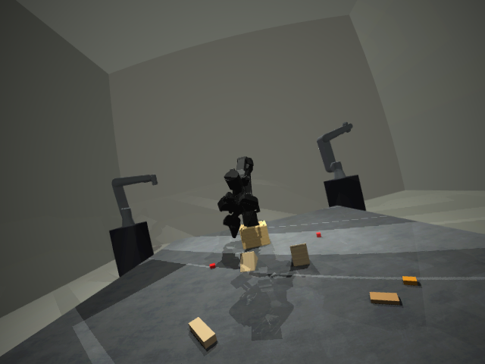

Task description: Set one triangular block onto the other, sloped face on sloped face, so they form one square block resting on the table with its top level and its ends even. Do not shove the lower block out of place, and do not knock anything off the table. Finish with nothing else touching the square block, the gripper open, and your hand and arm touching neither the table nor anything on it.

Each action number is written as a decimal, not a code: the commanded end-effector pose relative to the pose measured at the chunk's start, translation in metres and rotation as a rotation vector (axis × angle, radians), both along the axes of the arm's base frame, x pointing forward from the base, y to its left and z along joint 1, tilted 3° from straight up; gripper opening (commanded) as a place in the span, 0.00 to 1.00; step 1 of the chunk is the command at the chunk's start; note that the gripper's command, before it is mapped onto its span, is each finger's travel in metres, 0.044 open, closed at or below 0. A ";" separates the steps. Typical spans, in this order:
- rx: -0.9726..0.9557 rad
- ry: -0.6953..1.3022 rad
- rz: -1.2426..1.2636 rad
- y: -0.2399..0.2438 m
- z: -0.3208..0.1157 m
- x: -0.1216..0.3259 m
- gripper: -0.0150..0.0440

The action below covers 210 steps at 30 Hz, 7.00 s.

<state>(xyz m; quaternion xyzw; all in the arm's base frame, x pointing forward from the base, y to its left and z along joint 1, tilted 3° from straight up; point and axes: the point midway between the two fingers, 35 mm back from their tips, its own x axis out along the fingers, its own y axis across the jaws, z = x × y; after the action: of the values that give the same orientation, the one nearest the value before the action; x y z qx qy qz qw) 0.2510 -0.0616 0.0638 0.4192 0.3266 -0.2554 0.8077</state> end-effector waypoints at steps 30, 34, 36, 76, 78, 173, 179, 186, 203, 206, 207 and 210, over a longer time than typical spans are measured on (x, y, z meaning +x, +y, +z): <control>1.418 -0.208 -1.828 0.022 -0.037 -0.082 1.00; 1.418 -0.208 -1.828 0.022 -0.037 -0.082 1.00; 1.418 -0.208 -1.828 0.022 -0.037 -0.082 1.00; 1.401 -0.219 -1.806 0.012 -0.099 -0.031 1.00; 1.404 -0.221 -1.803 0.012 -0.103 -0.030 1.00; 1.312 -0.191 -1.682 0.008 -0.023 -0.027 0.25; 1.171 -0.126 -1.538 0.007 -0.023 -0.026 0.25; 1.014 -0.047 -1.365 0.007 -0.023 -0.025 0.25; 0.665 0.145 -0.918 0.006 -0.022 -0.023 0.25; 0.608 0.178 -0.836 0.006 -0.022 -0.022 0.25; 0.590 0.189 -0.808 0.006 -0.022 -0.022 0.25; 0.534 0.221 -0.724 0.006 -0.021 -0.022 0.25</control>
<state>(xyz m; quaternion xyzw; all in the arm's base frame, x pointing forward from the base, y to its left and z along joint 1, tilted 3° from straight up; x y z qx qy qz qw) 0.2274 -0.0554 0.0417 0.6959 0.2676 -0.4815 0.4607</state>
